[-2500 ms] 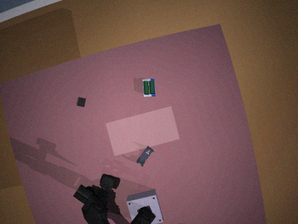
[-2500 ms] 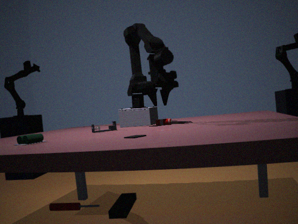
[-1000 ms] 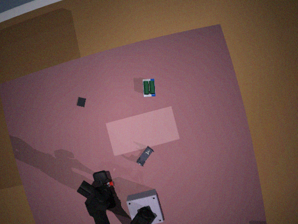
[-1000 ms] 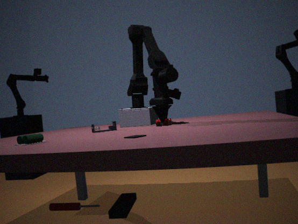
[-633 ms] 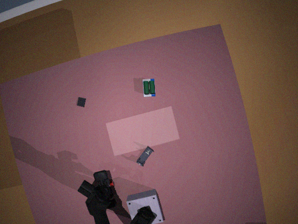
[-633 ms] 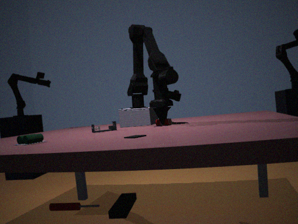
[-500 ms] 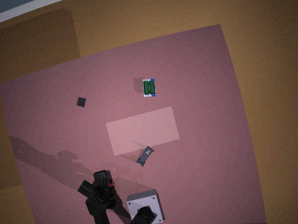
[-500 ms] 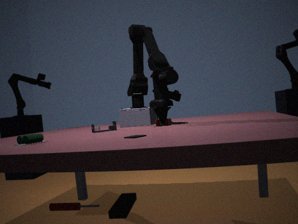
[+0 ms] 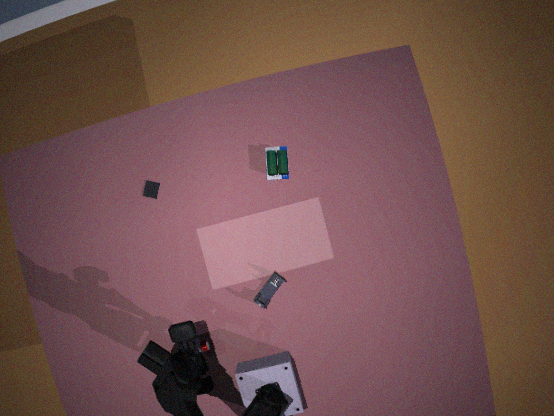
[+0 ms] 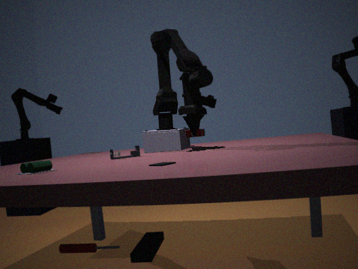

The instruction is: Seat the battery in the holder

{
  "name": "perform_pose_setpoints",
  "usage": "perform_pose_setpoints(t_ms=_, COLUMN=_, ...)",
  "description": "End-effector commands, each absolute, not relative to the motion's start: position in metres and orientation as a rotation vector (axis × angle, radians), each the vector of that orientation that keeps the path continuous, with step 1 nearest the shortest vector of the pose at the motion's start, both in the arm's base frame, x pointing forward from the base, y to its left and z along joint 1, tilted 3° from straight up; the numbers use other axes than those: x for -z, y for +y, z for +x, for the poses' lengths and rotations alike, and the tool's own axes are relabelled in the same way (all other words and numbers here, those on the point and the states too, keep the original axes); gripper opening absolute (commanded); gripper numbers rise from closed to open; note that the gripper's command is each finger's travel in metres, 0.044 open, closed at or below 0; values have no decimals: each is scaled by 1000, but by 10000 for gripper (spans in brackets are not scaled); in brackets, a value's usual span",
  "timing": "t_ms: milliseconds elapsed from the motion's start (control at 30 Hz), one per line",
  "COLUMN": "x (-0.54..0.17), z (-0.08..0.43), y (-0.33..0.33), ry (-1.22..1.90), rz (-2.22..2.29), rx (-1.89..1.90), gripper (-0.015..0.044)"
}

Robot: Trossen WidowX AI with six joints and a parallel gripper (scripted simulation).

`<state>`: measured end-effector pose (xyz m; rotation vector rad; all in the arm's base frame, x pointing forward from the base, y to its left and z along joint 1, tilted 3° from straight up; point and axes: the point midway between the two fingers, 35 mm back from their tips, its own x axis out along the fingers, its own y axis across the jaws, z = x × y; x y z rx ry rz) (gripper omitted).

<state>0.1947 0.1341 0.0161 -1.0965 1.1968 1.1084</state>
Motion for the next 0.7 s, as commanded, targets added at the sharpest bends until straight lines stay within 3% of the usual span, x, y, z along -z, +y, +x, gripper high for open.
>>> perform_pose_setpoints(t_ms=0, x=-20, z=200, y=127, ry=1188, rz=-1118, rx=-1121, gripper=87)
perform_pose_setpoints(t_ms=667, x=-31, z=257, y=20, ry=1046, rz=-1361, rx=-1327, gripper=87)
